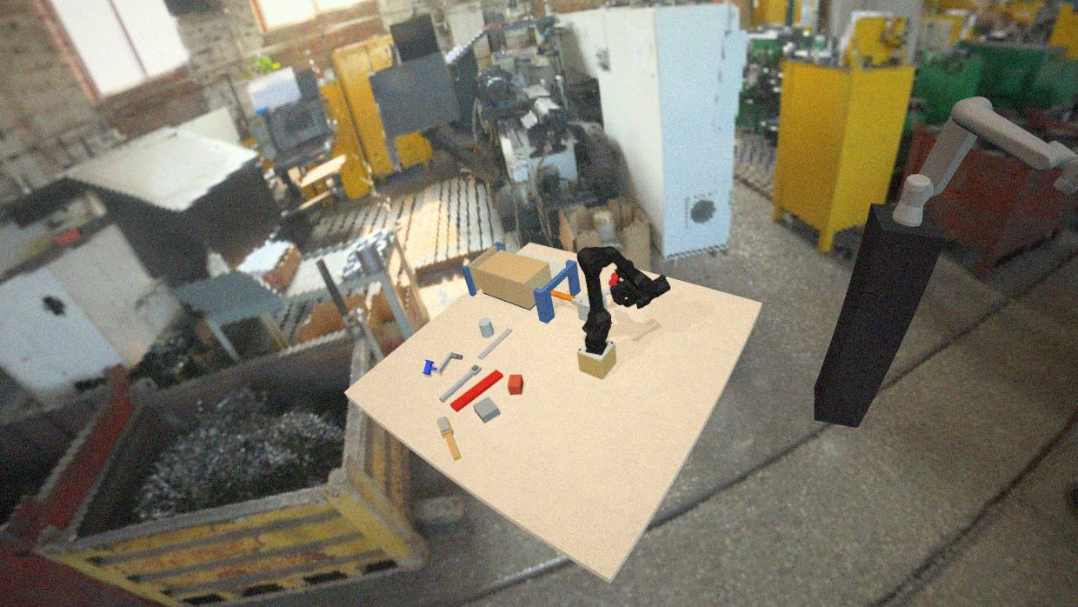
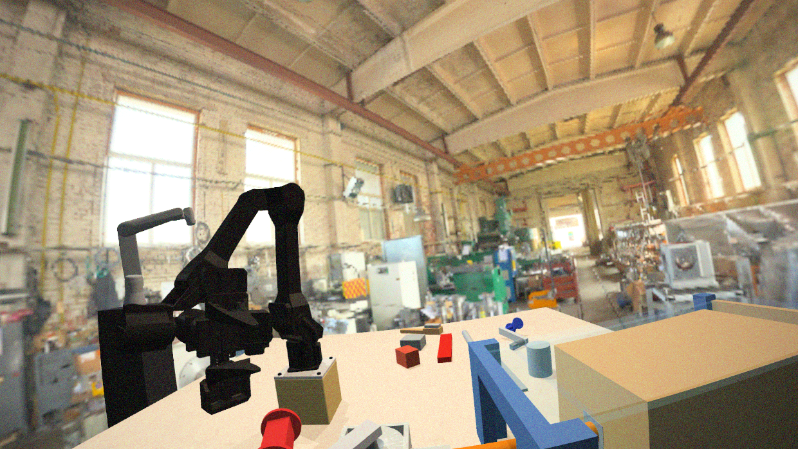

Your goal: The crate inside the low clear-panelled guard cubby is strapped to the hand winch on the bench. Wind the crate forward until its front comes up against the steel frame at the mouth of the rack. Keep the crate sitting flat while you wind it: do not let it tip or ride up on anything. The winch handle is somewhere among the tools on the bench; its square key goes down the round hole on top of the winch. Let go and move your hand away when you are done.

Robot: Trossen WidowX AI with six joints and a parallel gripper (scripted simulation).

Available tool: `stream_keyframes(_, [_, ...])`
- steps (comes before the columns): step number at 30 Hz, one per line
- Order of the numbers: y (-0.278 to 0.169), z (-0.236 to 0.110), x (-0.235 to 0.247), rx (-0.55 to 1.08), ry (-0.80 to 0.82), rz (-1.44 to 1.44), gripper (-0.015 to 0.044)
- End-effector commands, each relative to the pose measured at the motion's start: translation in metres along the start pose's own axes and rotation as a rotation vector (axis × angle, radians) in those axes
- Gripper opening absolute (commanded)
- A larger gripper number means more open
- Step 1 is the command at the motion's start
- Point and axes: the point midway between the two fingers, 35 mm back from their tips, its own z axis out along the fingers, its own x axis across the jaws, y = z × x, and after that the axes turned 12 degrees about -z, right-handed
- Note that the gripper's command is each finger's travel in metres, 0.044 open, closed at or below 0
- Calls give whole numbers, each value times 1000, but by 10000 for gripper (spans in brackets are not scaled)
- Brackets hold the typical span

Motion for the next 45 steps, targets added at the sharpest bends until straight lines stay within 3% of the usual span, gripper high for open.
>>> stream_keyframes(1, [0,0,-10,-1,2,18,240])
stream_keyframes(19, [1,0,-7,0,0,10,240])
stream_keyframes(20, [1,0,-7,-5,5,27,266])
stream_keyframes(27, [-2,28,3,-108,238,633,440])
stream_keyframes(35, [1,56,9,-17,614,1327,440])
stream_keyframes(45, [6,80,6,424,990,1914,440])
